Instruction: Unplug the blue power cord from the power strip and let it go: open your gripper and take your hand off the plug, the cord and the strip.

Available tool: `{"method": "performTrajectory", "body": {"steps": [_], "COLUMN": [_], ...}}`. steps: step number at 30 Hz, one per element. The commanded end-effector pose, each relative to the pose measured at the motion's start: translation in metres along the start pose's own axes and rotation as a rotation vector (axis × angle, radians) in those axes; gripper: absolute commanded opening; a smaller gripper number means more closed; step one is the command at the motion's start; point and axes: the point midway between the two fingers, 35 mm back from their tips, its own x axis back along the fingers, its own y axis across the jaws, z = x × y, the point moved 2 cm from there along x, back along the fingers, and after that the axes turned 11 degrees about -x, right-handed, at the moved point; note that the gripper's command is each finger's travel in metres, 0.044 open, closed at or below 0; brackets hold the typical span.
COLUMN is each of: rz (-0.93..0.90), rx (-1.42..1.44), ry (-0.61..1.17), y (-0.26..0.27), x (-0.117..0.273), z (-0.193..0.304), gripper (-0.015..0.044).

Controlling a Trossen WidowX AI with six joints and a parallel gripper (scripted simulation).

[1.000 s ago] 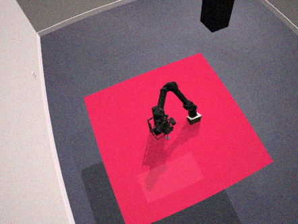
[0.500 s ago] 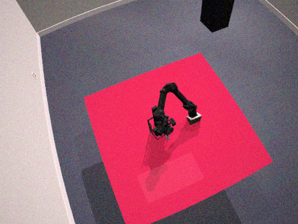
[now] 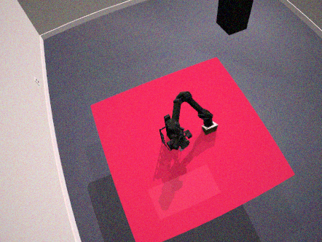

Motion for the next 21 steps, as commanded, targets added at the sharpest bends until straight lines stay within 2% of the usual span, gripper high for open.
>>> {"method": "performTrajectory", "body": {"steps": [1,10,11,16,21], "rz": [0.0,0.0,-0.016,-0.016,-0.016], "rx": [0.005,0.006,-0.015,-0.015,-0.015], "ry": [-0.067,-0.065,-0.03,-0.03,-0.03], "y": [0.005,0.009,0.004,0.004,0.004], "x": [0.011,0.014,0.002,0.002,0.002], "z": [-0.027,-0.041,-0.017,-0.017,-0.017], "gripper": [0.0,0.0,0.0026,0.0157,0.016]}}
